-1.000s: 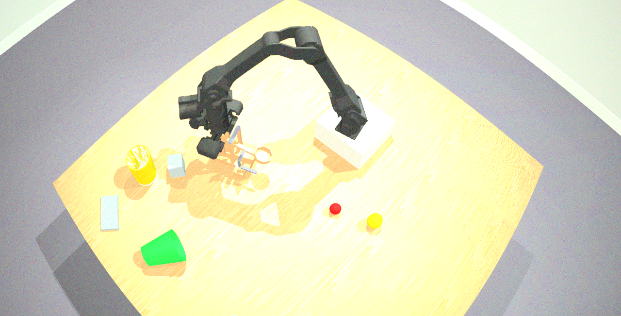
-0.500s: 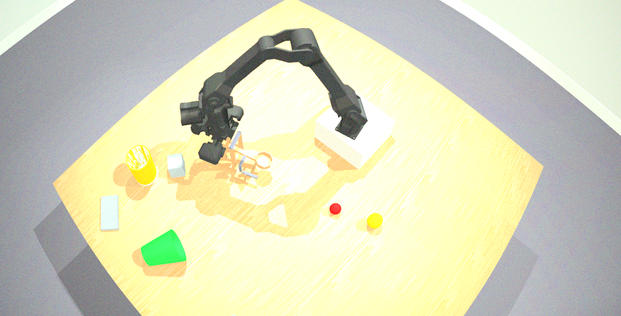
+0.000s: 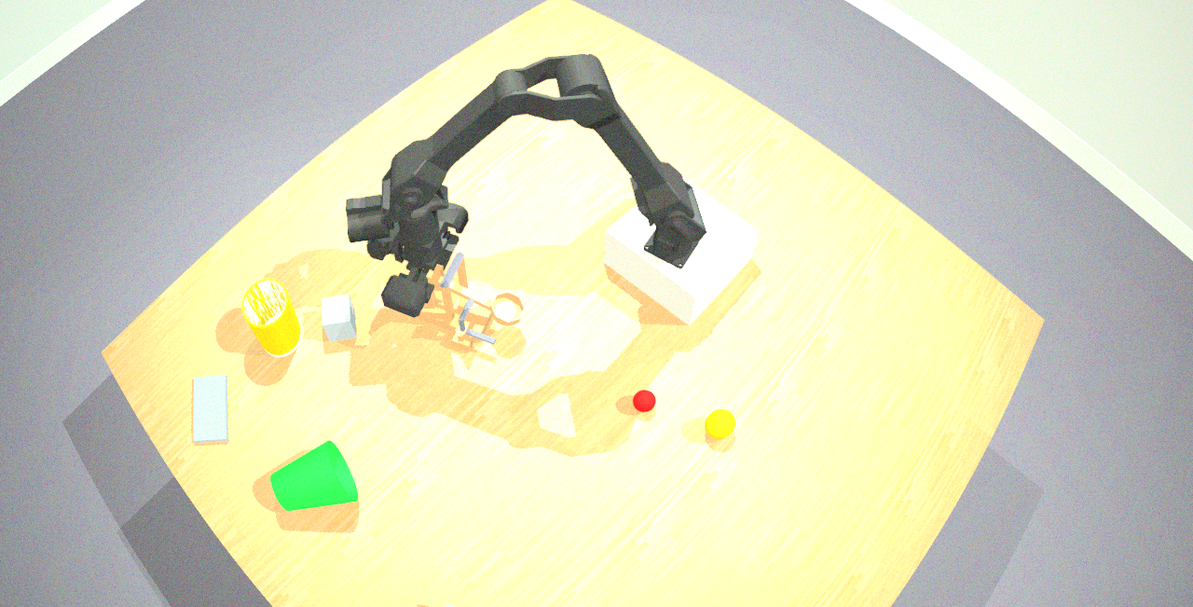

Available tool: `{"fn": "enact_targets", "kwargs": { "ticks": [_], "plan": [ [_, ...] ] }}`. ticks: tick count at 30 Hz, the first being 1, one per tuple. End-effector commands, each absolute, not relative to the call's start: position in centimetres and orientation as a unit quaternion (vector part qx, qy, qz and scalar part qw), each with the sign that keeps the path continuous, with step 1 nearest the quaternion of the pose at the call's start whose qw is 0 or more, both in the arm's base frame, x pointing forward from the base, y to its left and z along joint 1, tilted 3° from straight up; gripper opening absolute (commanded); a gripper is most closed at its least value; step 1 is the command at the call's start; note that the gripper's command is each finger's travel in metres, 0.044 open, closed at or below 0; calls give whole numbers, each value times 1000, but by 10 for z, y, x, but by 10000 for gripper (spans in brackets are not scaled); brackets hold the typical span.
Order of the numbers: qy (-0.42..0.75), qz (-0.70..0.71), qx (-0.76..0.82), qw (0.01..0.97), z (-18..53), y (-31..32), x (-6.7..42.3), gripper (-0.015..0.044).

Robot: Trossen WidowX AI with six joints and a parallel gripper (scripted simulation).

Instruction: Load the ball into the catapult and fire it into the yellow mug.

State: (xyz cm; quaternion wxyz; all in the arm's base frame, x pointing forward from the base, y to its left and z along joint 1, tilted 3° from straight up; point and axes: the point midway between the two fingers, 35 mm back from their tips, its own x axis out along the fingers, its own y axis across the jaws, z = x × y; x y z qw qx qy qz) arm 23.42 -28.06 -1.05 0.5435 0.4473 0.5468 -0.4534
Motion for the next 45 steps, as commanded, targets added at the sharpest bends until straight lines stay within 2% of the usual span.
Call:
{"fn": "enact_targets", "kwargs": {
  "ticks": [1,7,9,13,15,25,30,45],
  "plan": [
    [547,-454,447,544,-10,-281,234,236],
    [547,-454,447,544,-7,-281,235,394],
    [546,-453,447,544,14,-283,237,440],
    [546,-453,447,544,80,-282,236,440],
    [546,-453,447,544,90,-281,235,440],
    [548,-452,448,543,82,-282,235,440],
    [548,-452,448,543,38,-283,234,440],
    [548,-452,448,543,23,-283,234,440]
  ]
}}
